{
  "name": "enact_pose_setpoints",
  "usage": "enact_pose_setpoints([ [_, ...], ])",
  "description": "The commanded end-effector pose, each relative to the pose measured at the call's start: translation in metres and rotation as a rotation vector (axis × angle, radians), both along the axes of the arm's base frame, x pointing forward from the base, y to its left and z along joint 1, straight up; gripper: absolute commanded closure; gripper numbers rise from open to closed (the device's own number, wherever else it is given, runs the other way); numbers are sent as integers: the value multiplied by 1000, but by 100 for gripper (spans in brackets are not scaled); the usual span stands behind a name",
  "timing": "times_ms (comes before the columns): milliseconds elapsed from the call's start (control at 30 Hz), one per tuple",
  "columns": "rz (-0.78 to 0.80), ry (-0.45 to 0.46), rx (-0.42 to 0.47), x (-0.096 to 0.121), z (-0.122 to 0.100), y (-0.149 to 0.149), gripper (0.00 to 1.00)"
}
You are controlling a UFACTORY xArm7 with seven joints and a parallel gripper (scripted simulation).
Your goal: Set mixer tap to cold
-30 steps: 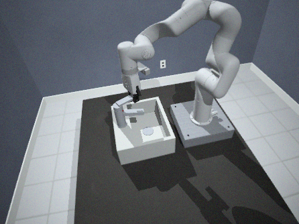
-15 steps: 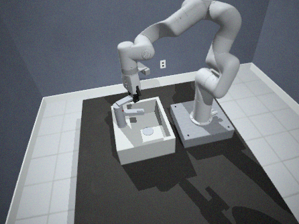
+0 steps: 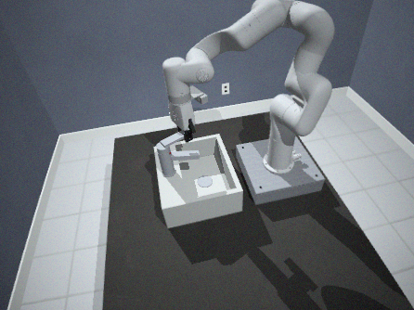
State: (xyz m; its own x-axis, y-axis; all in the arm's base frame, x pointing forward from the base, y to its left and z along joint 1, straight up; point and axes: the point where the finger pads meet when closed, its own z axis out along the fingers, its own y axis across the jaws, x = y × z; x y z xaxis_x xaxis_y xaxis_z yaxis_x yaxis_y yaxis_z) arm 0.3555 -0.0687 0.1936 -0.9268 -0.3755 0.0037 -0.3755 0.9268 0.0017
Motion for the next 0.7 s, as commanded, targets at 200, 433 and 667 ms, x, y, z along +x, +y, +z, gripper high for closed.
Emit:
enact_pose_setpoints([
  [200, 69, -4, 0, 4, 1, -6, 100],
  [433, 200, -4, 0, 10, 1, -17, 100],
  [667, 370, -4, 0, 20, 1, -30, 100],
])
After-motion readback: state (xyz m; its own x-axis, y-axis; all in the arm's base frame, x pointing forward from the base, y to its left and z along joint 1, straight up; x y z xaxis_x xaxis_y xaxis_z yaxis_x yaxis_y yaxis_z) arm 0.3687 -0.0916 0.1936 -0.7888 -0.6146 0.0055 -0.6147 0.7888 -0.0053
